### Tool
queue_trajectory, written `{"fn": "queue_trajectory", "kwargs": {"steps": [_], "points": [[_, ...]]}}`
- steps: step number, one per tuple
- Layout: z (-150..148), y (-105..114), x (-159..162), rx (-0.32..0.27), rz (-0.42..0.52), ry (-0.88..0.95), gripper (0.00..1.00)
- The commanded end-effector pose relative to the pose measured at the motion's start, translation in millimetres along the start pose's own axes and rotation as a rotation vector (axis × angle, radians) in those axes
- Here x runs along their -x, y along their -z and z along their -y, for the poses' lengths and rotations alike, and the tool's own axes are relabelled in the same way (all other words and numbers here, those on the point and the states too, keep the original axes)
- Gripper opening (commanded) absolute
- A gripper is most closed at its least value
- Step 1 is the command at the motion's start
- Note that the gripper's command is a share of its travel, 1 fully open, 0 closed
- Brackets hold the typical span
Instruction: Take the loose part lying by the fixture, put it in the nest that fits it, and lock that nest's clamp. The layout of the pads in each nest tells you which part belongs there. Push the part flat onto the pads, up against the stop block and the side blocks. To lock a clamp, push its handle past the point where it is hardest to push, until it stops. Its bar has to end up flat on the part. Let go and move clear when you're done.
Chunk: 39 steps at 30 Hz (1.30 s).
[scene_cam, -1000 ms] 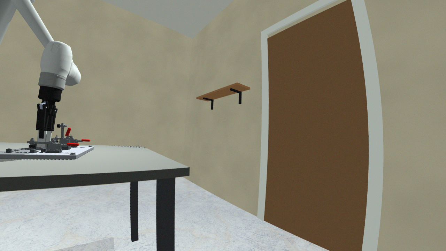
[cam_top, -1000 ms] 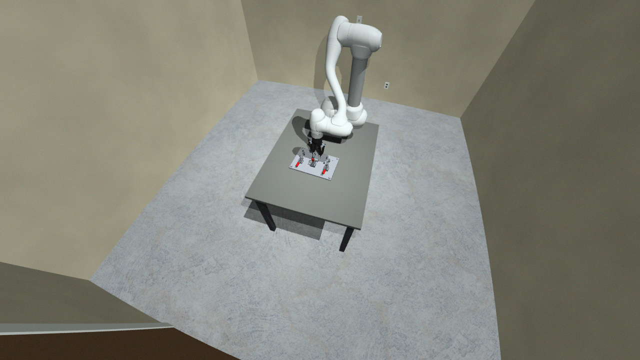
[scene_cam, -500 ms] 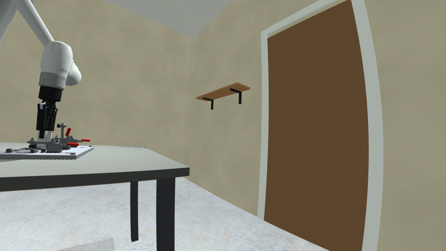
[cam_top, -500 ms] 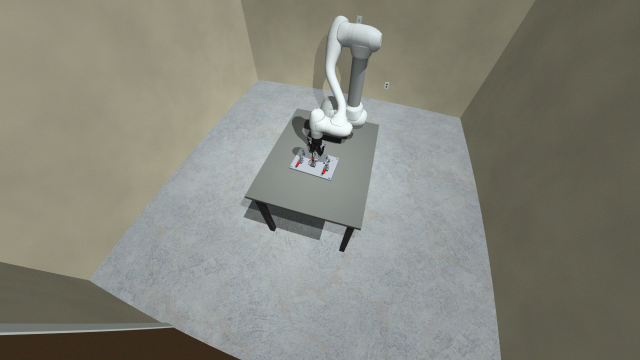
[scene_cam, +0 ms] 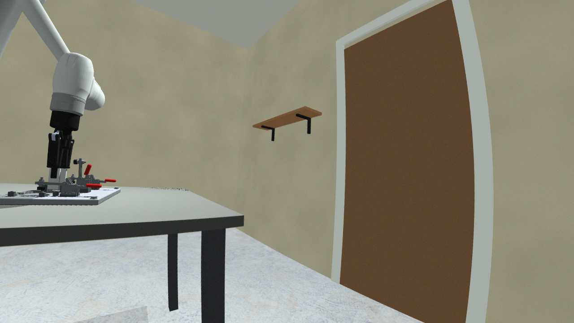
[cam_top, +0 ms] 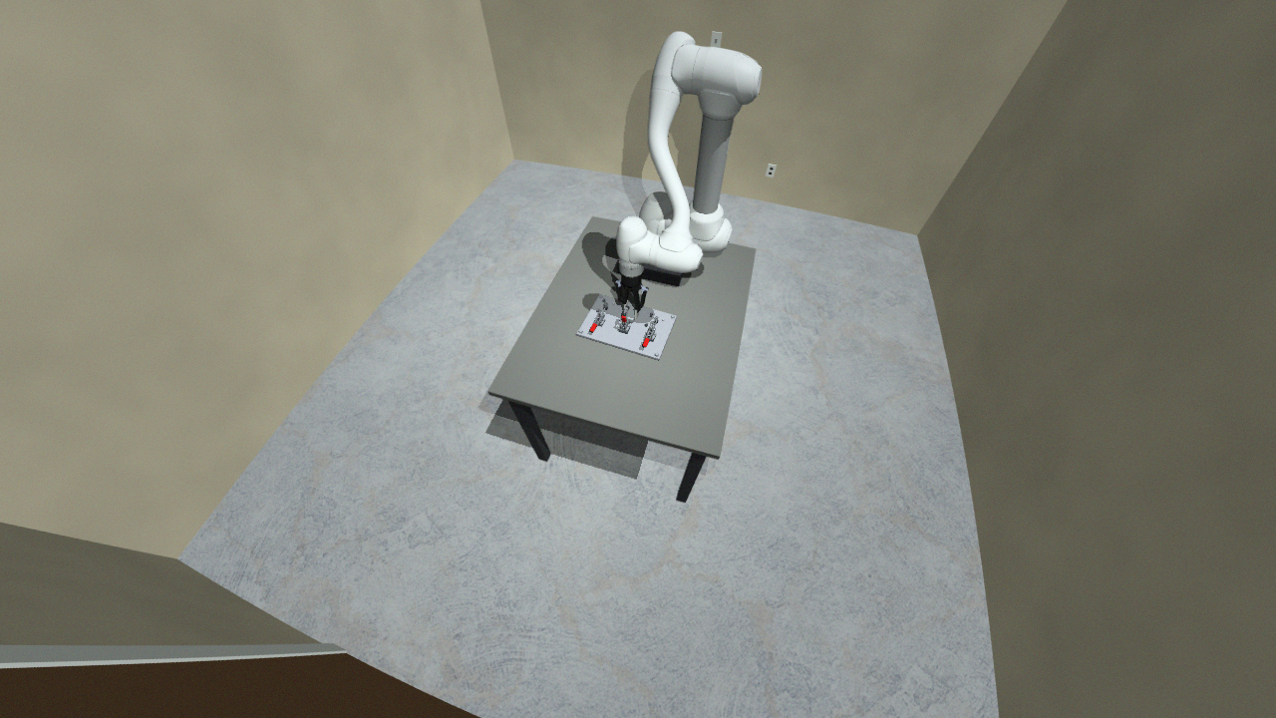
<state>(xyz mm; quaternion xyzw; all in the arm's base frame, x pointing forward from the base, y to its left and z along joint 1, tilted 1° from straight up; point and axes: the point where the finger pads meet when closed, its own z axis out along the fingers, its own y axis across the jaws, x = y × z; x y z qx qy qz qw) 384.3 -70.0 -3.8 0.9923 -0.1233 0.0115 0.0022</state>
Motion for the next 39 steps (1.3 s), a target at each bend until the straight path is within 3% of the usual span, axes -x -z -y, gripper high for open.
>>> {"fn": "queue_trajectory", "kwargs": {"steps": [1,3,4,39], "points": [[0.0,0.0,0.0,0.000,0.000,0.000,0.10],[0.0,0.0,0.0,0.000,0.000,0.000,0.10],[0.0,0.0,0.0,0.000,0.000,0.000,0.62],[0.0,0.2,0.0,0.000,0.000,0.000,0.62]]}}
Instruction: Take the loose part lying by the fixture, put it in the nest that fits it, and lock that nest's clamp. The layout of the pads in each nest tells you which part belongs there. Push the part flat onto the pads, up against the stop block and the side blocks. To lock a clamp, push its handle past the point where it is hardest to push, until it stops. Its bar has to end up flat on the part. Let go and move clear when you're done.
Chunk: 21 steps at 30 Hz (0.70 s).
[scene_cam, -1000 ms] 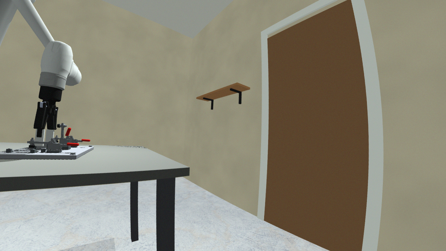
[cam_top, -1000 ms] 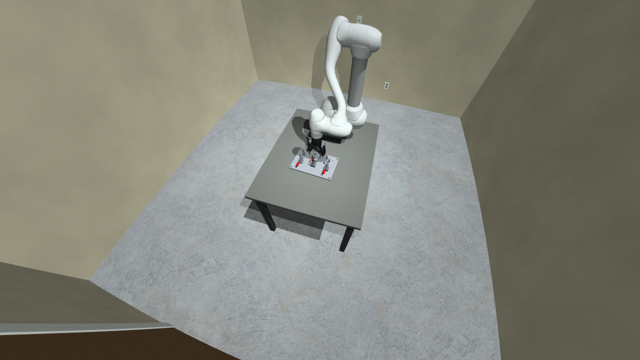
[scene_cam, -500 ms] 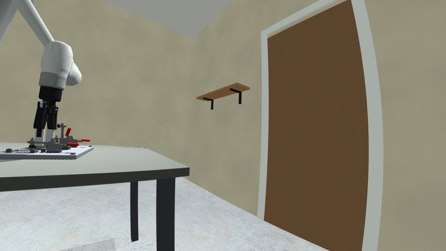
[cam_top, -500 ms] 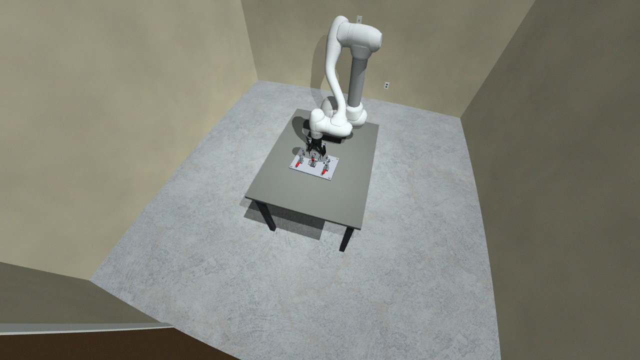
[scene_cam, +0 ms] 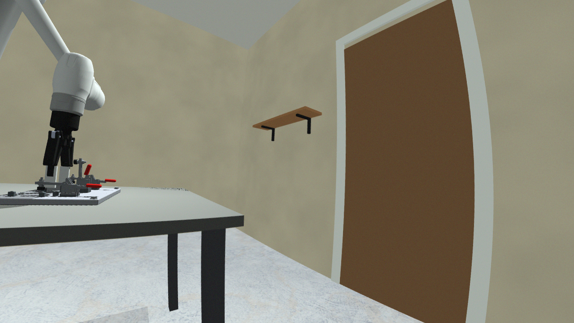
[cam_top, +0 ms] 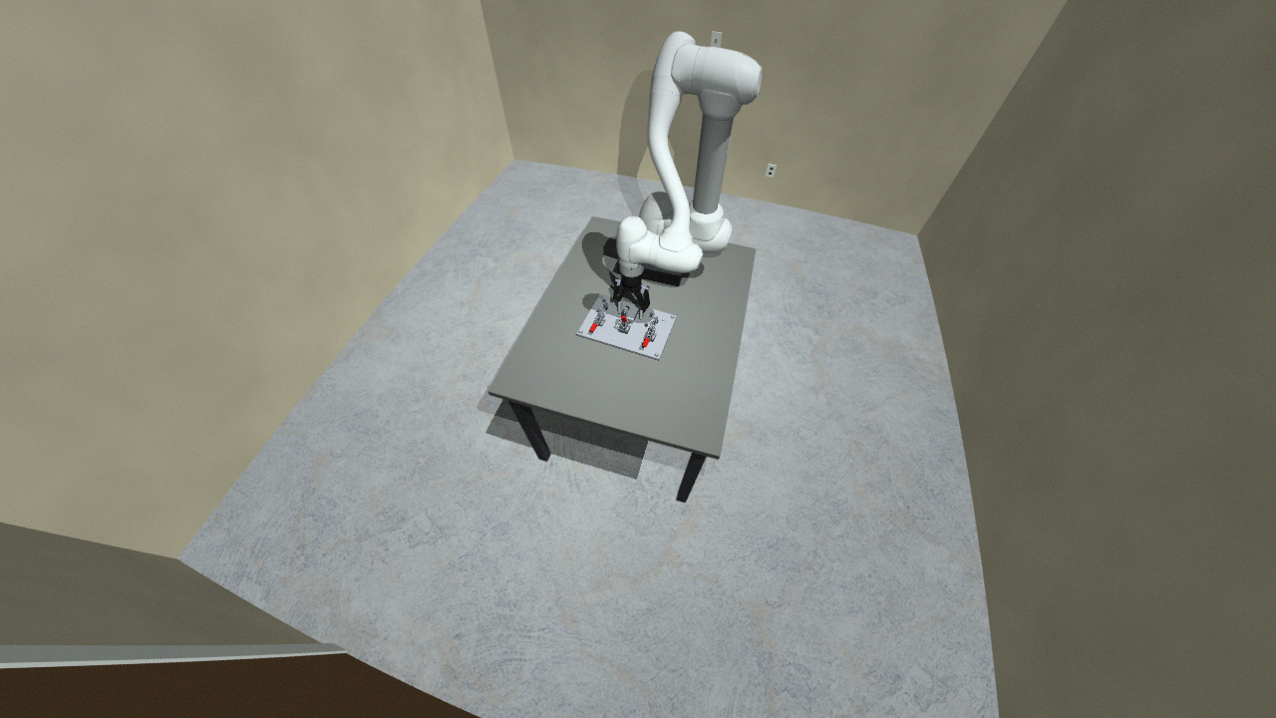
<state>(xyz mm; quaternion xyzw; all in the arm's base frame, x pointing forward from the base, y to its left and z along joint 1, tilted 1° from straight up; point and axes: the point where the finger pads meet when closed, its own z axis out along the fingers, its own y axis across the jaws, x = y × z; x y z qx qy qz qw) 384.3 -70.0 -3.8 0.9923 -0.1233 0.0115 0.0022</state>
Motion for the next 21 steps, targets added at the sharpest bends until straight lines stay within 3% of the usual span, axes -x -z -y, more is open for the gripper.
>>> {"fn": "queue_trajectory", "kwargs": {"steps": [1,9,21], "points": [[0.0,0.5,0.0,0.000,0.000,0.000,0.62],[0.0,9.1,0.0,0.000,0.000,0.000,0.62],[0.0,49.4,0.0,0.000,0.000,0.000,0.62]]}}
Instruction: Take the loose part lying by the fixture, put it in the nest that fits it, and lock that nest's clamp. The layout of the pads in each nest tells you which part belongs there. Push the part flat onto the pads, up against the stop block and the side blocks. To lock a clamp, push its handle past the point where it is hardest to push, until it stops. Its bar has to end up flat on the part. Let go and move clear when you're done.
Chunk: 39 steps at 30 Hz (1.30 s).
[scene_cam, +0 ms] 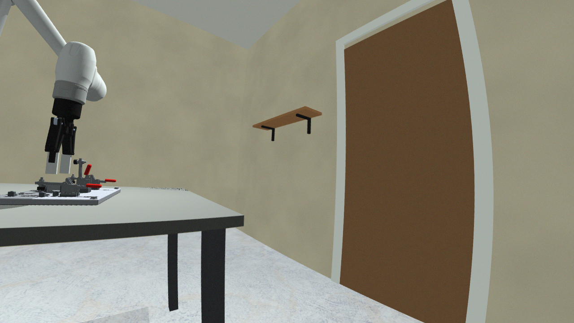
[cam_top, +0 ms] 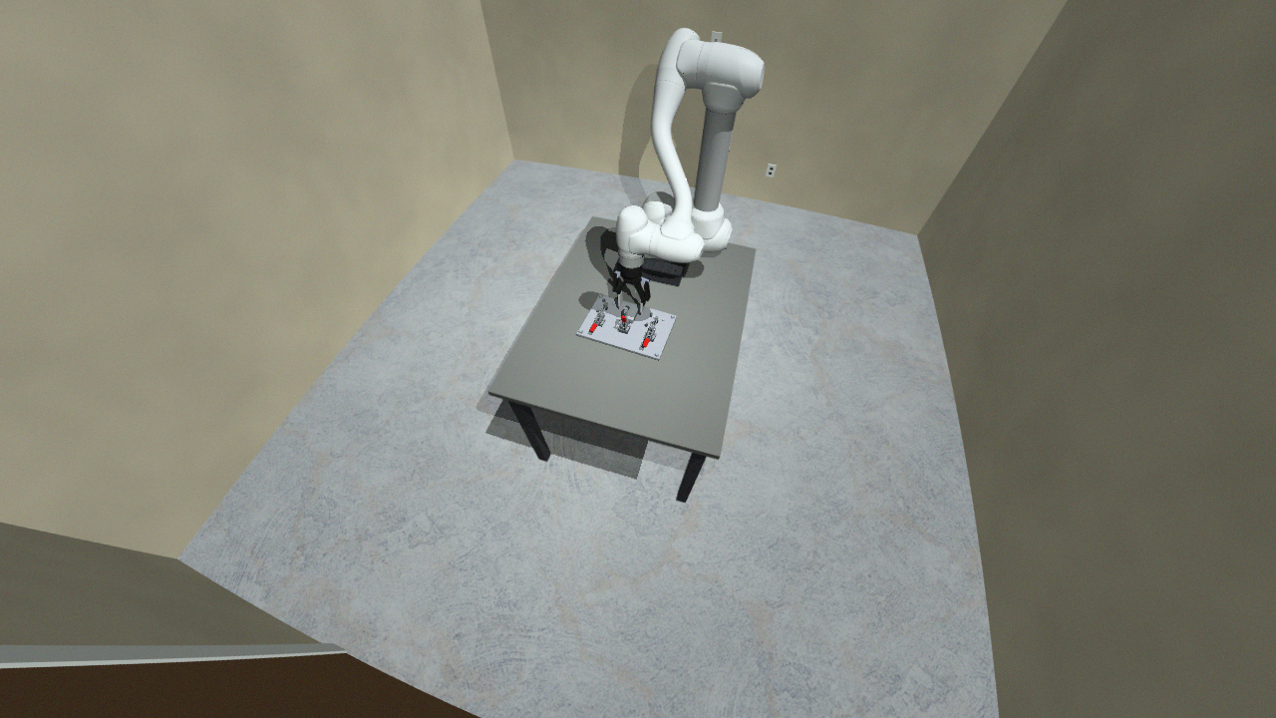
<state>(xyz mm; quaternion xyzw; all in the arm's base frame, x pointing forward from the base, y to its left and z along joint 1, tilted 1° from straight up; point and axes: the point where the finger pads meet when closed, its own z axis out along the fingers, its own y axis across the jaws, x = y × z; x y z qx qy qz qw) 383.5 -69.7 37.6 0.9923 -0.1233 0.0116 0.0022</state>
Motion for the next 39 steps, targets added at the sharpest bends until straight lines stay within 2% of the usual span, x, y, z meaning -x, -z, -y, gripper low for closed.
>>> {"fn": "queue_trajectory", "kwargs": {"steps": [1,9,25,26,31,35,37,39], "points": [[0.0,10.6,0.1,0.000,0.000,0.000,0.62],[0.0,18.4,0.1,0.000,0.000,0.000,0.62],[0.0,18.6,0.1,0.000,0.000,0.000,0.62],[0.0,18.7,0.1,0.000,0.000,0.000,0.35],[0.0,27.3,0.1,0.000,0.000,0.000,0.35],[0.0,49.0,0.1,0.000,0.000,0.000,0.35],[0.0,49.0,0.1,0.000,0.000,0.000,0.35],[0.0,63.7,0.1,0.000,0.000,0.000,0.35]]}}
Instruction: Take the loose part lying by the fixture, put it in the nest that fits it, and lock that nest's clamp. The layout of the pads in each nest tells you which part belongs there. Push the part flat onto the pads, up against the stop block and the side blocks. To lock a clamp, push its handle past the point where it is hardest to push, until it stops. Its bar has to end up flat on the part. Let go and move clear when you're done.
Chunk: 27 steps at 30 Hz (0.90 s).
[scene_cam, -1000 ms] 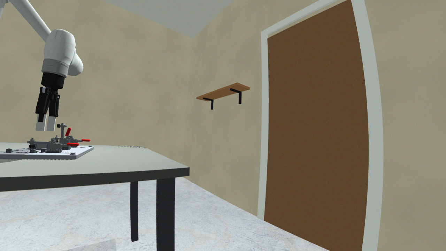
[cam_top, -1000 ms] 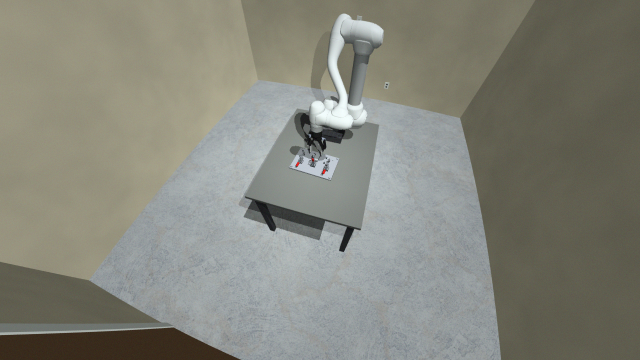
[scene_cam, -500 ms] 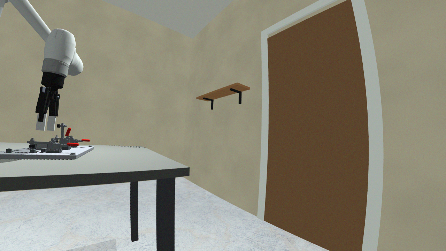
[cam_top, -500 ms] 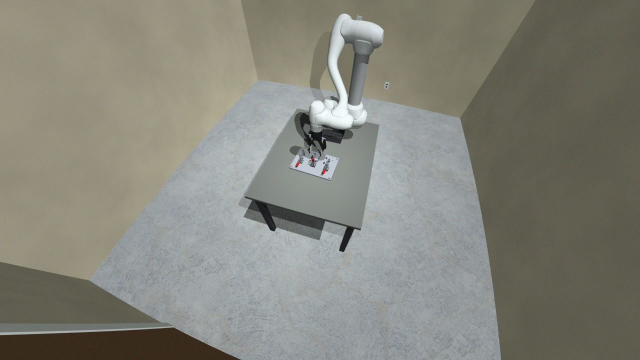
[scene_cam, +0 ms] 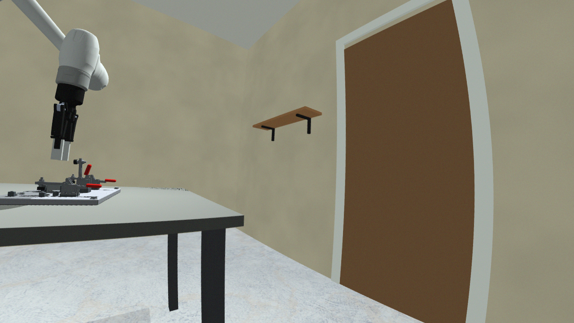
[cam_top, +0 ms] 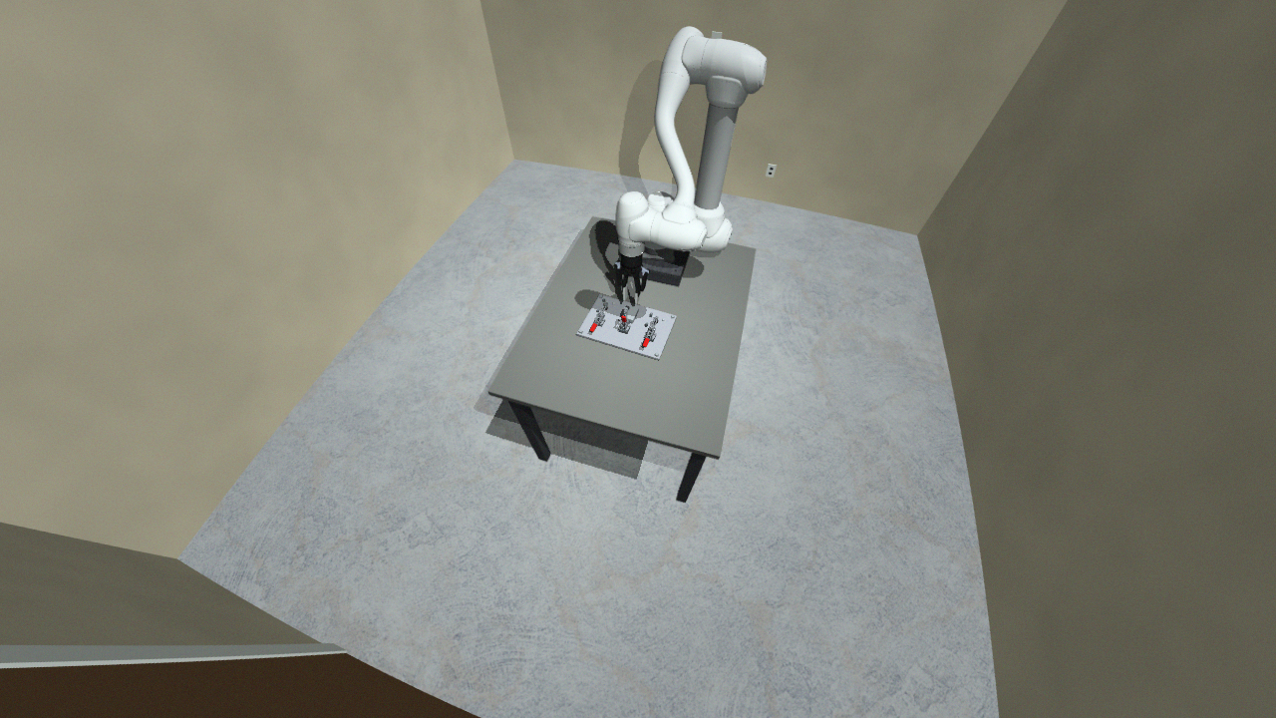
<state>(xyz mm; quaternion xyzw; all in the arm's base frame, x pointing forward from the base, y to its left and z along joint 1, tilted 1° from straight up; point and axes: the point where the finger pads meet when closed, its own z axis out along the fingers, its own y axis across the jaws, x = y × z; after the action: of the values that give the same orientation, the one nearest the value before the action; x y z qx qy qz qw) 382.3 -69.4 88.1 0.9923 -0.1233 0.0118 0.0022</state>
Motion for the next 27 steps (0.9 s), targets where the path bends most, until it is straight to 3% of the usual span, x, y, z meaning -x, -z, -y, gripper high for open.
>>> {"fn": "queue_trajectory", "kwargs": {"steps": [1,5,9,27], "points": [[0.0,20.9,0.1,0.000,0.000,0.000,0.35],[0.0,49.5,0.1,0.000,0.000,0.000,0.35],[0.0,64.3,0.1,0.000,0.000,0.000,0.35],[-0.1,66.0,-19.7,0.000,0.000,0.000,0.35]]}}
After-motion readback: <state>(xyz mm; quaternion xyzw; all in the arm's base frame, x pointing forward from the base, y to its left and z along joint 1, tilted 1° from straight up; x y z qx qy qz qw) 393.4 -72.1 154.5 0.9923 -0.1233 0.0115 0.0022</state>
